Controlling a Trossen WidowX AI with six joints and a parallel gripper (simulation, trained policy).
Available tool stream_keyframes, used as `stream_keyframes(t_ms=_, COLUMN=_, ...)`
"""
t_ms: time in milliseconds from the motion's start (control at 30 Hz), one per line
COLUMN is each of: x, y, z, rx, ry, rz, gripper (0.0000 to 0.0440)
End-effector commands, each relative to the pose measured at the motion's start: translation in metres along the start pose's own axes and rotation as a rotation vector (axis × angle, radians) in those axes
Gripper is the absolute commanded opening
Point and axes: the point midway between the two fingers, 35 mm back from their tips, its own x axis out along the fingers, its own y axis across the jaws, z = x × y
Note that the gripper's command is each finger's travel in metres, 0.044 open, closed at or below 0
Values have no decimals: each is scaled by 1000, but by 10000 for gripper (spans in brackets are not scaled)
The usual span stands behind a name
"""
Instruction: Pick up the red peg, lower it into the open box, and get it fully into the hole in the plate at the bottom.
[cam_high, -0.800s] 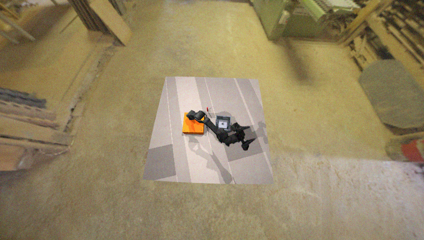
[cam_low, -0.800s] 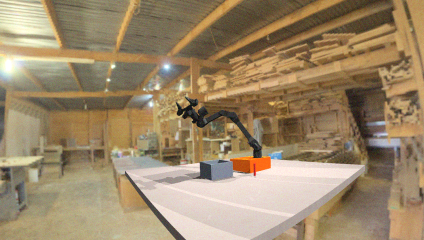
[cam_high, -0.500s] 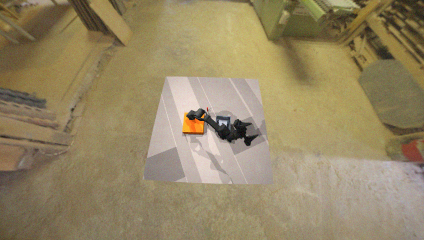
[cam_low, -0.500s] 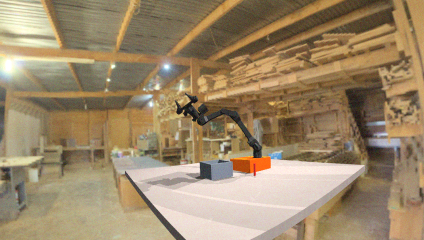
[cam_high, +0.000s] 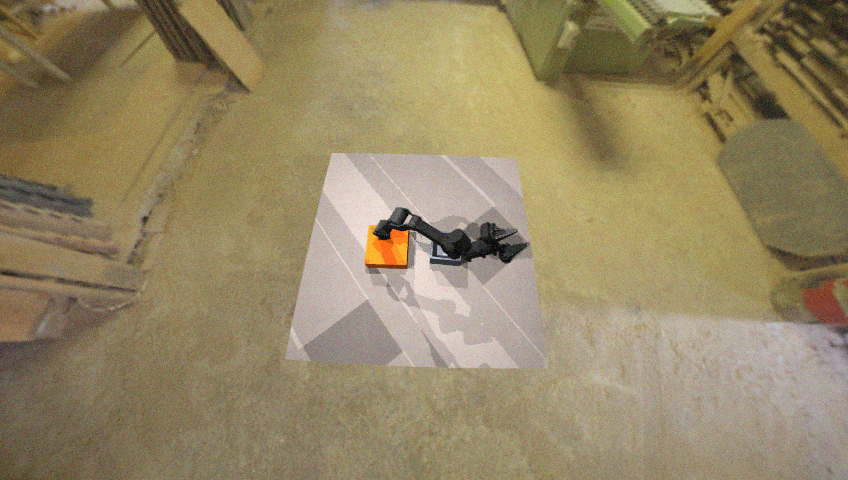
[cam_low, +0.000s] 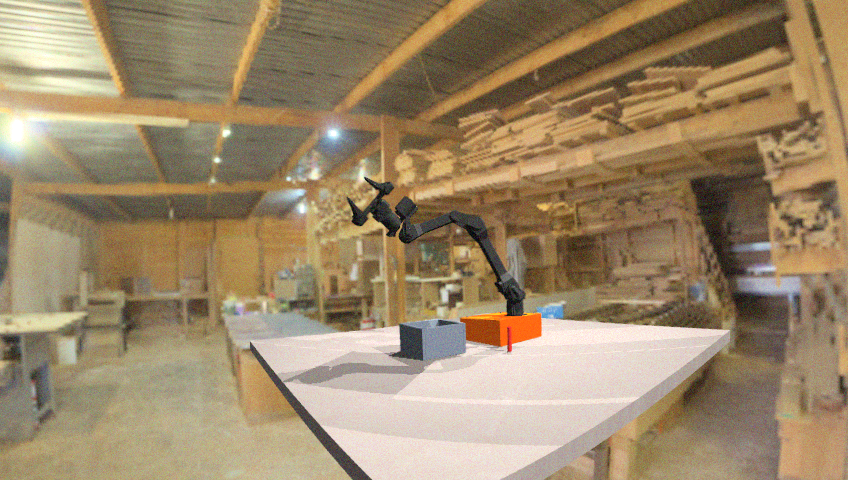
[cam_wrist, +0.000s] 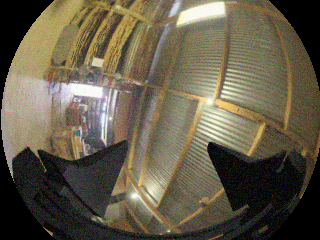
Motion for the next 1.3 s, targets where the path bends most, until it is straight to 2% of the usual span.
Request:
stream_keyframes(t_ms=0, x=6, y=7, z=21, rx=138, ry=8, rz=46, gripper=440)
stream_keyframes(t_ms=667, x=19, y=17, z=129, rx=772, ry=79, rz=283, gripper=440)
stream_keyframes(t_ms=967, x=8, y=21, z=181, rx=1034, ry=144, rz=426, gripper=440)
stream_keyframes(t_ms=1267, x=-17, y=24, z=232, rx=1269, ry=243, rz=593, gripper=440)
